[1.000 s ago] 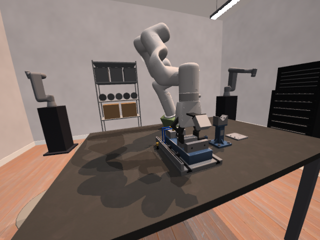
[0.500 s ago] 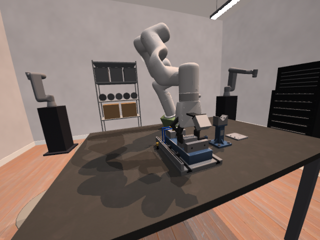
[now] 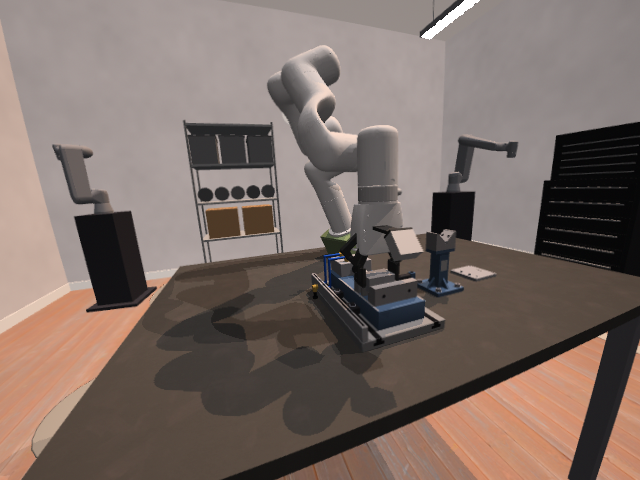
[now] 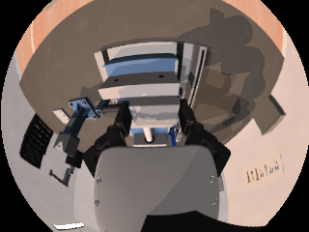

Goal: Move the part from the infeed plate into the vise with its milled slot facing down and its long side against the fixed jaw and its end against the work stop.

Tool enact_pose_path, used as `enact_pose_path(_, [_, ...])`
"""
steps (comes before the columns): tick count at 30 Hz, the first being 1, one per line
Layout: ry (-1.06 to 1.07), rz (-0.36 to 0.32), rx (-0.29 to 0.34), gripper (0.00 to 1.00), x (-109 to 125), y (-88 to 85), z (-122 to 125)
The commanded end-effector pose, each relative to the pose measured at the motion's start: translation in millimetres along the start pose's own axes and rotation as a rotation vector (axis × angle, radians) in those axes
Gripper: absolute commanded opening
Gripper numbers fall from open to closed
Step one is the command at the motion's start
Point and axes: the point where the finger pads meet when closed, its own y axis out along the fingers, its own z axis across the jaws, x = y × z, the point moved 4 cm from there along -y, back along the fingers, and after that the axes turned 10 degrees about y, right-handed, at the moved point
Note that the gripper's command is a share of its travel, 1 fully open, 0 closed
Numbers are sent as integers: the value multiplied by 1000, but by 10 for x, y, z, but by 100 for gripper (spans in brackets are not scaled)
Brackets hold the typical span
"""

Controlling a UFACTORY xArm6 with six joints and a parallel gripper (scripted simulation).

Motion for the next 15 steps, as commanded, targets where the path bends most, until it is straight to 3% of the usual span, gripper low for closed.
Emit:
enact_pose_path(1, [1,4,0,81,-13,-15,1])
enact_pose_path(15, [1,4,0,81,-13,-136,2])
